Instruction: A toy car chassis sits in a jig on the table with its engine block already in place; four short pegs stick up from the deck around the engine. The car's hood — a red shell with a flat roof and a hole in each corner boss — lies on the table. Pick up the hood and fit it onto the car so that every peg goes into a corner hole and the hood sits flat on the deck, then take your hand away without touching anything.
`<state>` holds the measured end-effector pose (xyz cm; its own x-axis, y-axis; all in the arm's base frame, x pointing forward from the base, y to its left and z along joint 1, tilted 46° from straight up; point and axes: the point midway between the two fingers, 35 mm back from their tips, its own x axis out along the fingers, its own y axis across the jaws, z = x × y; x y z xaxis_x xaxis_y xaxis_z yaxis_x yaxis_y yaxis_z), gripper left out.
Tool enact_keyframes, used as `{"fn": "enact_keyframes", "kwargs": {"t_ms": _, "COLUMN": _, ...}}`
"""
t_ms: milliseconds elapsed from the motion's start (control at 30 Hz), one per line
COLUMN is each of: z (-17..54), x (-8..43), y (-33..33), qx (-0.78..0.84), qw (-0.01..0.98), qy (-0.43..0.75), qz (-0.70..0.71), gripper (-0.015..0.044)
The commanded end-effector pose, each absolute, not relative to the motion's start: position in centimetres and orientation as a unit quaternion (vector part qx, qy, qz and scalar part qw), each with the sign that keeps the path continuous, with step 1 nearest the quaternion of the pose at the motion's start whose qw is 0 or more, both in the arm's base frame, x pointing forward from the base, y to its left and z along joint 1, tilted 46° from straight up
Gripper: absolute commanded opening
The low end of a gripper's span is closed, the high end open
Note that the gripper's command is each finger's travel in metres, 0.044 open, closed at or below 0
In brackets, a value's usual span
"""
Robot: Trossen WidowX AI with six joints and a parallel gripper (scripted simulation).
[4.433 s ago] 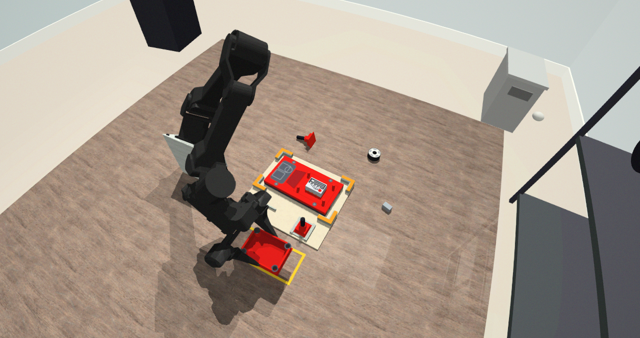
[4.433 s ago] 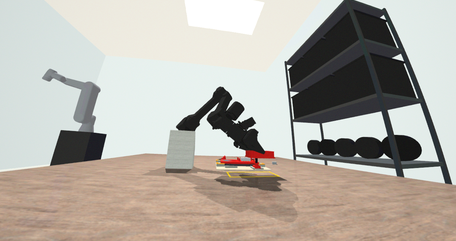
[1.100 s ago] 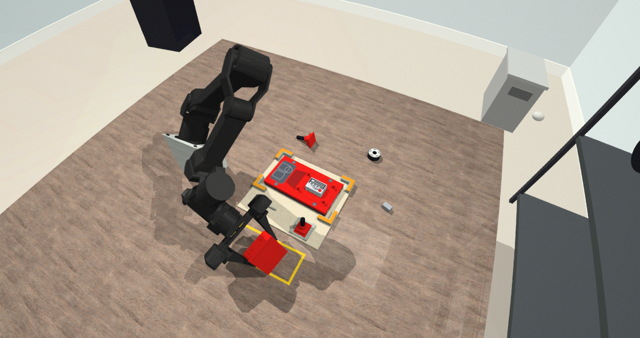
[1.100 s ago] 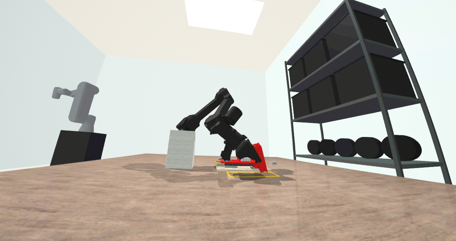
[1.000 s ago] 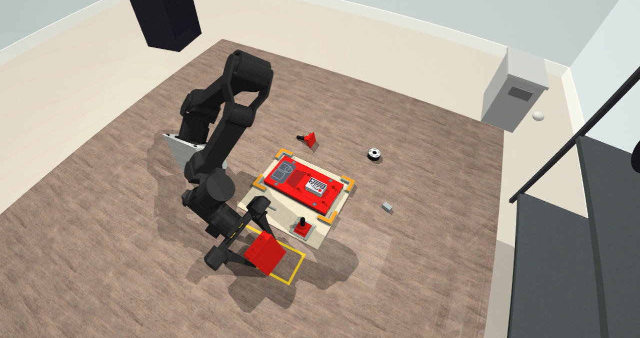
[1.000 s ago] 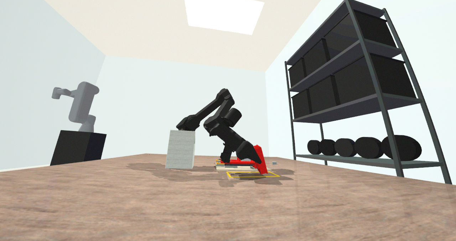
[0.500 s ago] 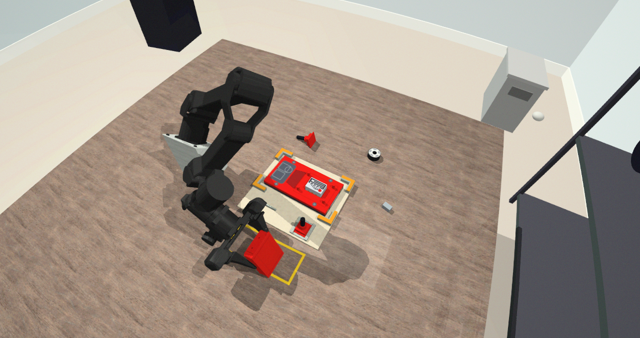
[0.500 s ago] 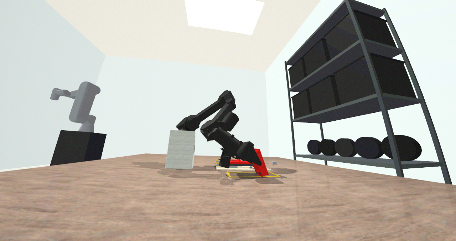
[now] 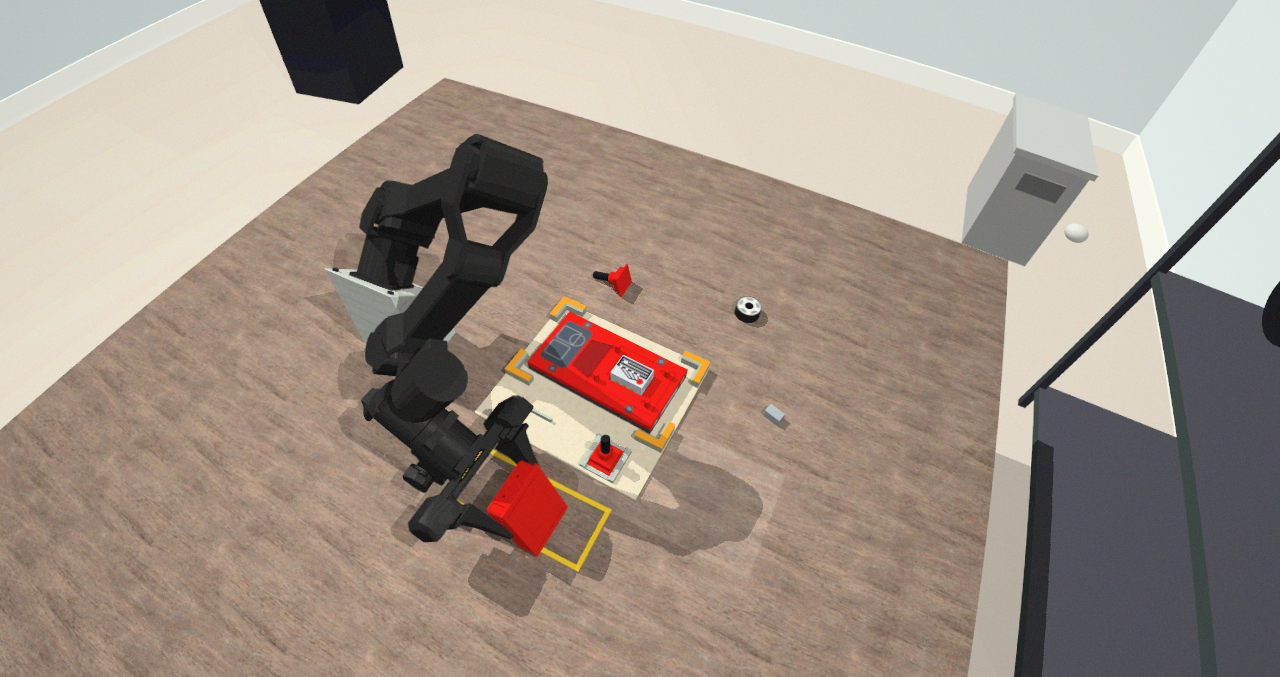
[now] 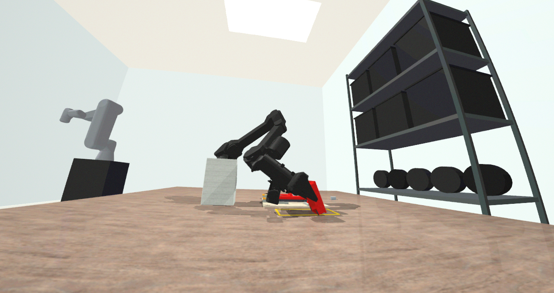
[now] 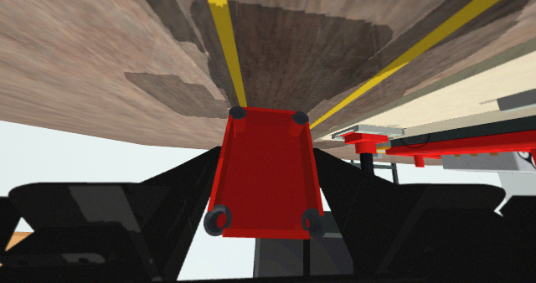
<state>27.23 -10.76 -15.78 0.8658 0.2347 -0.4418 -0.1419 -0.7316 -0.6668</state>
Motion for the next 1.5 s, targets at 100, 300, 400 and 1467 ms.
{"fn": "enact_keyframes", "kwargs": {"t_ms": 100, "z": -15.8, "x": 27.2, "y": -10.7, "qx": -0.893, "qw": 0.366, "qy": -0.026, "qz": 0.259, "gripper": 0.0440}}
{"fn": "enact_keyframes", "kwargs": {"t_ms": 300, "z": -15.8, "x": 26.8, "y": -11.3, "qx": -0.811, "qw": 0.520, "qy": 0.026, "qz": 0.266, "gripper": 0.0440}}
{"fn": "enact_keyframes", "kwargs": {"t_ms": 400, "z": -15.7, "x": 26.5, "y": -11.9, "qx": -0.719, "qw": 0.640, "qy": 0.071, "qz": 0.263, "gripper": 0.0440}}
{"fn": "enact_keyframes", "kwargs": {"t_ms": 1467, "z": -12.7, "x": 21.7, "y": -15.6, "qx": 0.596, "qw": 0.746, "qy": 0.290, "qz": -0.065, "gripper": 0.0440}}
